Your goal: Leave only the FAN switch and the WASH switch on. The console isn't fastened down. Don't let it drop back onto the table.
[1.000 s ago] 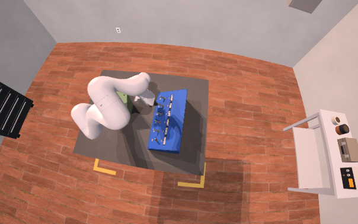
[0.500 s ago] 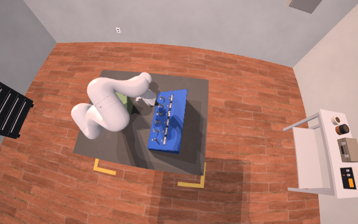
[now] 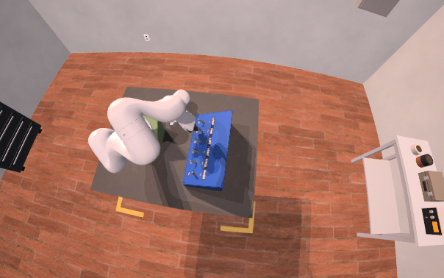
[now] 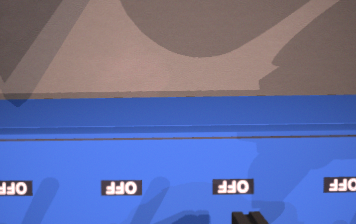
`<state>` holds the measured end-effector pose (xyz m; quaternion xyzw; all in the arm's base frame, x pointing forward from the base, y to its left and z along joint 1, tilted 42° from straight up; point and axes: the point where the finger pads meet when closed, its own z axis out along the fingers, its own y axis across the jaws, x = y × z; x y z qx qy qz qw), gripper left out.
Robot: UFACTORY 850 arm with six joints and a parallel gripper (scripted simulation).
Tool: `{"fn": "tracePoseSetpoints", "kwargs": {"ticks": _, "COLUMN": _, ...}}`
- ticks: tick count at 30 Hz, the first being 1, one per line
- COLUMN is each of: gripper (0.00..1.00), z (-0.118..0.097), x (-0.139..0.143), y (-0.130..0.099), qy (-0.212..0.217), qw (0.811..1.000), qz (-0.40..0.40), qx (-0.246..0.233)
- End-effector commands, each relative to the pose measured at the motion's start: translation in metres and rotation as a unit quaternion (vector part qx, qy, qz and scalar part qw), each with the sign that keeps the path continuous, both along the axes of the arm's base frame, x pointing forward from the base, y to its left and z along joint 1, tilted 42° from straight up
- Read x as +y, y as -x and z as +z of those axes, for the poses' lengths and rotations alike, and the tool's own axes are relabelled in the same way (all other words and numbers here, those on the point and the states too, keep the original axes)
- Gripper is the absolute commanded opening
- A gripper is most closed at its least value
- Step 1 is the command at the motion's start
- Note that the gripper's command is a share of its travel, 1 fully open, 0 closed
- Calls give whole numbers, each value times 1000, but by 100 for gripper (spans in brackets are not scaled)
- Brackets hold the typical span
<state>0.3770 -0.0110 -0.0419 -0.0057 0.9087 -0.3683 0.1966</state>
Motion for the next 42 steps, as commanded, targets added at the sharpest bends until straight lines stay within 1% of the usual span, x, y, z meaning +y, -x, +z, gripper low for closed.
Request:
{"fn": "tracePoseSetpoints", "kwargs": {"ticks": 1, "gripper": 0, "z": 1, "x": 1, "y": -3, "qy": 0, "qw": 1000, "qz": 0, "qx": 0}}
{"fn": "tracePoseSetpoints", "kwargs": {"ticks": 34, "gripper": 0, "z": 2, "x": 1, "y": -6, "qy": 0, "qw": 1000, "qz": 0, "qx": 0}}
{"fn": "tracePoseSetpoints", "kwargs": {"ticks": 42, "gripper": 0, "z": 0, "x": 1, "y": -1, "qy": 0, "qw": 1000, "qz": 0, "qx": 0}}
